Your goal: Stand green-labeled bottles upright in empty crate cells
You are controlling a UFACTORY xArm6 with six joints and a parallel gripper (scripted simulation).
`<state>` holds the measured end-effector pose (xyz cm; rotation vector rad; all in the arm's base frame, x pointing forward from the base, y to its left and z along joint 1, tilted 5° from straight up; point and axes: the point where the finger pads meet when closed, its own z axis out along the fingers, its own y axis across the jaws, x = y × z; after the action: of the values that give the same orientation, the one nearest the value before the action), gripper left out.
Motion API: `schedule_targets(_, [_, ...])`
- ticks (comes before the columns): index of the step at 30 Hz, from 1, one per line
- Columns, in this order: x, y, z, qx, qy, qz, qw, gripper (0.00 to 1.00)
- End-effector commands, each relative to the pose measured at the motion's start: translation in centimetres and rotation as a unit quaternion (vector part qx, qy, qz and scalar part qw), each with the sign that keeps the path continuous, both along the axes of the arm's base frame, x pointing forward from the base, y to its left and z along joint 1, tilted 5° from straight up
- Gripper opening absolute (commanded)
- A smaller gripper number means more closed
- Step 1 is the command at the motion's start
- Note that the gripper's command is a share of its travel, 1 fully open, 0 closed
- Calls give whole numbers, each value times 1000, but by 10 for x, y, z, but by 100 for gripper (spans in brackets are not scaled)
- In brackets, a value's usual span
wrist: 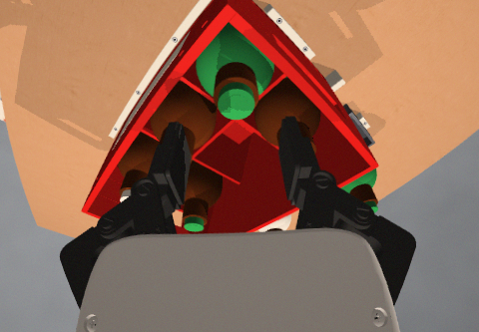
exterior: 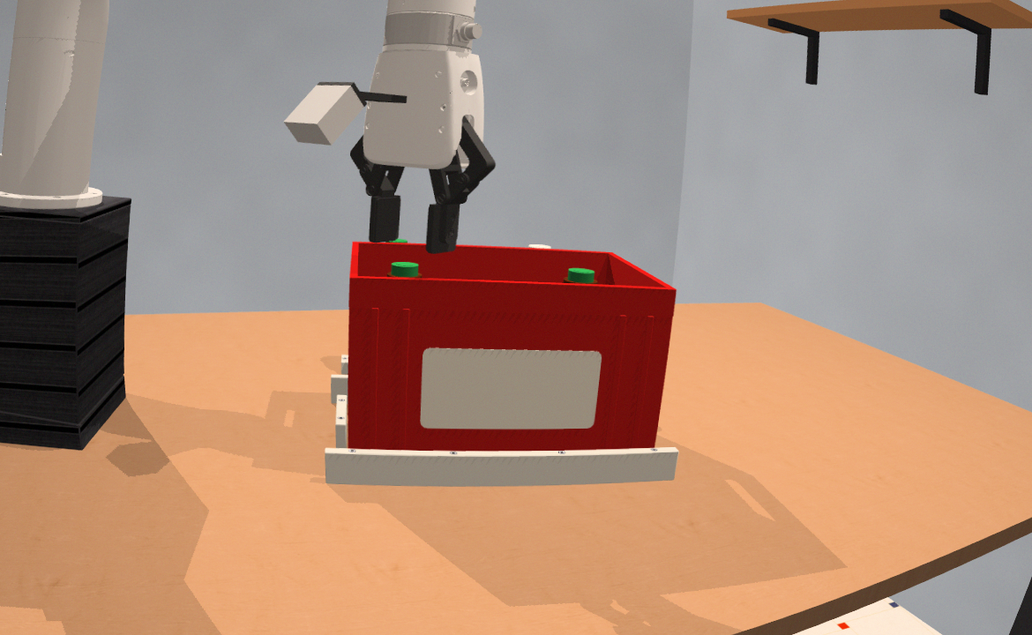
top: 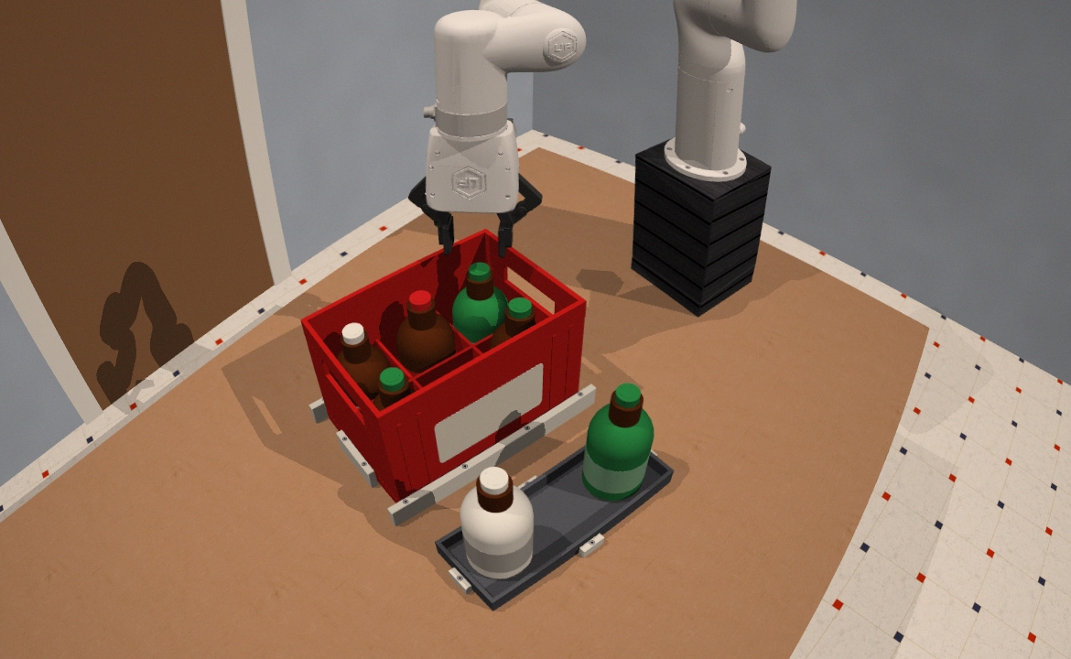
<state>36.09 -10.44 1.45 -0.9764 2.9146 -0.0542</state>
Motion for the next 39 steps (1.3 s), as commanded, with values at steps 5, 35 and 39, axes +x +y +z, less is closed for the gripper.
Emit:
schedule_targets(5, [-1,0,21,0,-1,0,1000,65])
schedule_targets(35, [-2,0,33,0,-1,0,1000,0])
schedule_targets(39, [-2,0,33,0,-1,0,1000,0])
